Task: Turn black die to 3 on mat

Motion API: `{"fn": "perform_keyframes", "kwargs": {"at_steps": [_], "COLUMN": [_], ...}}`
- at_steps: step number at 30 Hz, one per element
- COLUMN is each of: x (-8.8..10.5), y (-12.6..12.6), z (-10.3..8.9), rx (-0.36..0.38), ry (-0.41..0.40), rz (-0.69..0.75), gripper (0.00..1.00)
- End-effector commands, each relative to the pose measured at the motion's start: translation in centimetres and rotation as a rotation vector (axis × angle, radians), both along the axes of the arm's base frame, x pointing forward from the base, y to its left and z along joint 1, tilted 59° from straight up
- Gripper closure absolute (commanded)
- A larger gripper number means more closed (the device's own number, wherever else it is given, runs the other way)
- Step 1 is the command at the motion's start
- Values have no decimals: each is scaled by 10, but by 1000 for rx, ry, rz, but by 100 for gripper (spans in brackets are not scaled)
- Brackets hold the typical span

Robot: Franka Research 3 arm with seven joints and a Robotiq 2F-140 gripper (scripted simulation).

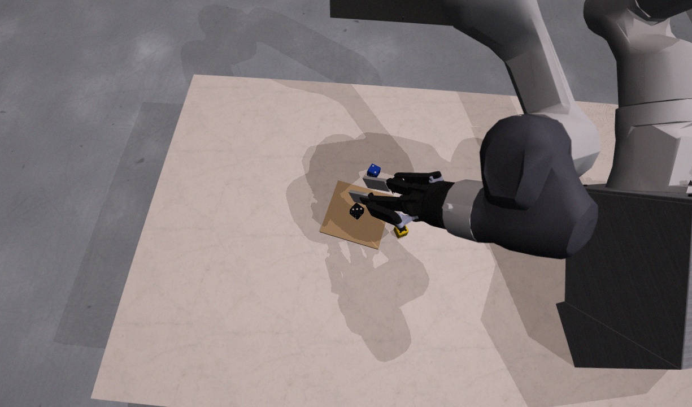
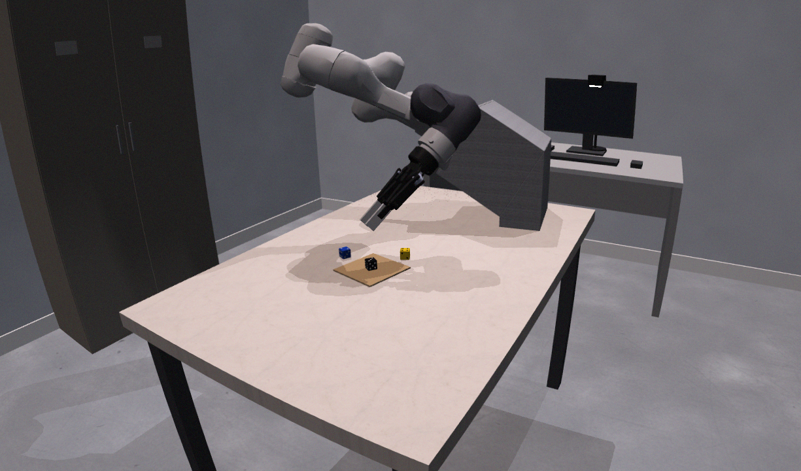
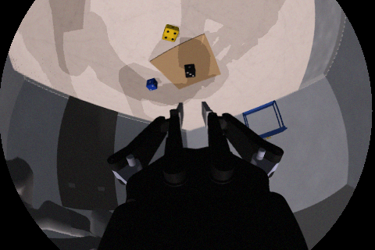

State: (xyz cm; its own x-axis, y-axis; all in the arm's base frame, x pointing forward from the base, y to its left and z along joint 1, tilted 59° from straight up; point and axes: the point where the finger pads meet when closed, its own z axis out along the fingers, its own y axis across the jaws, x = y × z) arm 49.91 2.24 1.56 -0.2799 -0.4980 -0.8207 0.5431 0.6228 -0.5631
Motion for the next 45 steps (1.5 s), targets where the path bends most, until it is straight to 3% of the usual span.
{"fn": "perform_keyframes", "kwargs": {"at_steps": [1, 29, 35, 36, 45], "x": [-8, 19, 21, 21, 21], "y": [-2, 15, 16, 16, 16], "z": [-17, 18, 20, 20, 20], "rx": [-8, 348, 376, 376, 376], "ry": [154, 555, 585, 585, 585], "rz": [-61, -469, -497, -497, -497], "gripper": [75, 75, 75, 0, 0]}}
